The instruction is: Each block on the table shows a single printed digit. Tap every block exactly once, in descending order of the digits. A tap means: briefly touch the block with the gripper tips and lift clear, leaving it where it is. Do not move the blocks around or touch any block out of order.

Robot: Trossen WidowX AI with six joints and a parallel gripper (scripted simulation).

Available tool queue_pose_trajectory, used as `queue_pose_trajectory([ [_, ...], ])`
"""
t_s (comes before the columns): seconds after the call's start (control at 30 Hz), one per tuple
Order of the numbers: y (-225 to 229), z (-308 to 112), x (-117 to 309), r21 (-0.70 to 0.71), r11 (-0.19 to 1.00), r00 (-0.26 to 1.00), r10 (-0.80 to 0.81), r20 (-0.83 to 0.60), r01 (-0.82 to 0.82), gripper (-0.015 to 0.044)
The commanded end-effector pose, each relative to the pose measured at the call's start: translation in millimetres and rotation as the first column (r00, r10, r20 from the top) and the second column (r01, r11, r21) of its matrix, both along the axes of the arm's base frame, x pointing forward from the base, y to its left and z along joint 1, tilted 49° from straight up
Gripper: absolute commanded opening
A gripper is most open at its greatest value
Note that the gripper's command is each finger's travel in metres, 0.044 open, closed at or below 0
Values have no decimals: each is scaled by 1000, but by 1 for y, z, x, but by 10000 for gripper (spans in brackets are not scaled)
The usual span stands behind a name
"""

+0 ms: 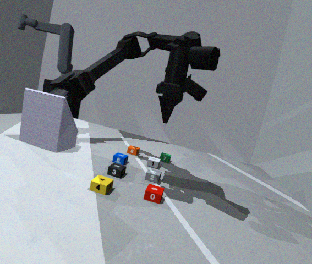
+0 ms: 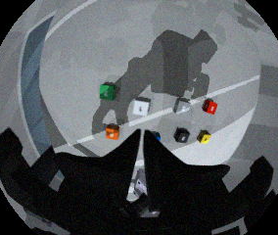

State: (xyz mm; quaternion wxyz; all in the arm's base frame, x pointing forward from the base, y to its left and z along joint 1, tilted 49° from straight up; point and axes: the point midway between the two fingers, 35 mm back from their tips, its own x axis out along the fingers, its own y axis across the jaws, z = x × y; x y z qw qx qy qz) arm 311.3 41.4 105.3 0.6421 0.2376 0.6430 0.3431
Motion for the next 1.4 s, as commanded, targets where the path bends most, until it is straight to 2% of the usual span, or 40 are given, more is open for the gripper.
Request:
queue_pose_trajectory([
  [0.0, 1, -1, -5, 4, 1000, 999, -15, -28, 15, 20],
  [0.13, 8, -9, -4, 2, 1000, 999, -16, -28, 16, 20],
  [0.27, 54, -48, -9, 5, 1000, 1000, -16, -27, 16, 20],
  [0.33, 62, -54, -11, 8, 1000, 1000, -15, -27, 15, 20],
  [1.13, 84, -73, -13, 9, 1000, 1000, -15, -27, 15, 20],
  [1.27, 85, -73, -13, 9, 1000, 1000, -15, -27, 15, 20],
  [1.37, 68, -60, -11, 7, 1000, 1000, -15, -25, 15, 20],
])
